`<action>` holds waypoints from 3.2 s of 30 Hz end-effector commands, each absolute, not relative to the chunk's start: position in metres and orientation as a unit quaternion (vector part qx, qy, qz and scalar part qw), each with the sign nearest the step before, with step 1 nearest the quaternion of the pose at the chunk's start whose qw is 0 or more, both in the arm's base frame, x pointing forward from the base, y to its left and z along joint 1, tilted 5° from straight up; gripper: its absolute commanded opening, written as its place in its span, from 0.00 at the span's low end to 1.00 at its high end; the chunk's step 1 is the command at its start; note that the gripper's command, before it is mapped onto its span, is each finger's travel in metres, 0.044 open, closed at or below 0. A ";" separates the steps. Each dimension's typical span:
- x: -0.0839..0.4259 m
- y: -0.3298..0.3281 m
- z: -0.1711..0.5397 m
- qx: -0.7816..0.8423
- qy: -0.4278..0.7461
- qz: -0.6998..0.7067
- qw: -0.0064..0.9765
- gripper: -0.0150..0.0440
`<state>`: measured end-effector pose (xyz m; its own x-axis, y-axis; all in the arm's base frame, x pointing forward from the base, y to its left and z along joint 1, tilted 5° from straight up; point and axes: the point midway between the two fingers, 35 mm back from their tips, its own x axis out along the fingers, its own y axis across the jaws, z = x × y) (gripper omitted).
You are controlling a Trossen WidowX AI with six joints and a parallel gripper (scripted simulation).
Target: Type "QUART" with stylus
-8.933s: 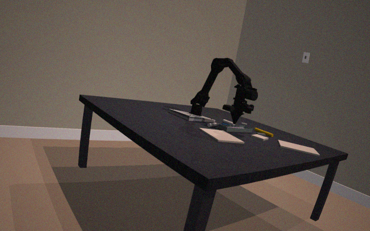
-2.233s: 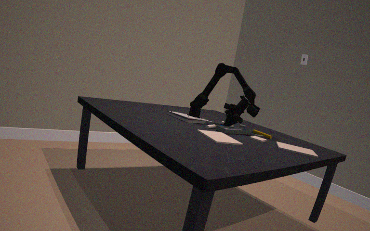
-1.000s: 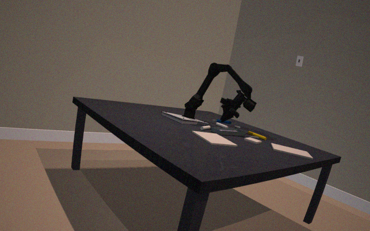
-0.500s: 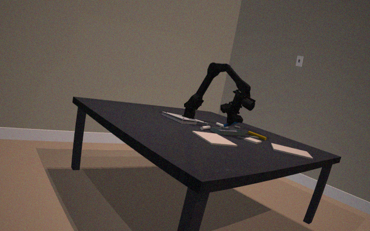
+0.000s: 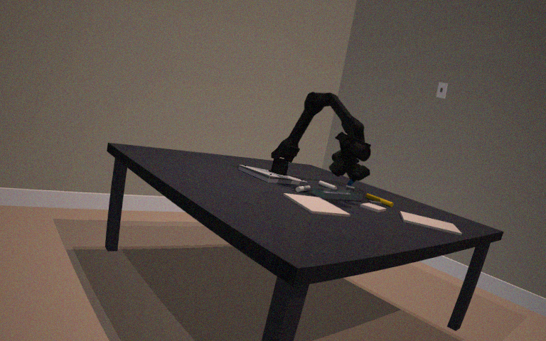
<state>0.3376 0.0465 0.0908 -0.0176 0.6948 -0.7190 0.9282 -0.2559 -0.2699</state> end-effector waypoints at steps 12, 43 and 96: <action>0.374 0.026 0.129 0.764 0.604 -0.180 0.138 0.25; 0.377 0.028 0.095 0.765 0.604 -0.180 0.138 0.39; 0.377 0.027 0.115 0.765 0.604 -0.180 0.138 0.39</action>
<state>0.3757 0.0276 0.0993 0.2006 0.8744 -0.4419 0.9716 -0.2354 -0.0248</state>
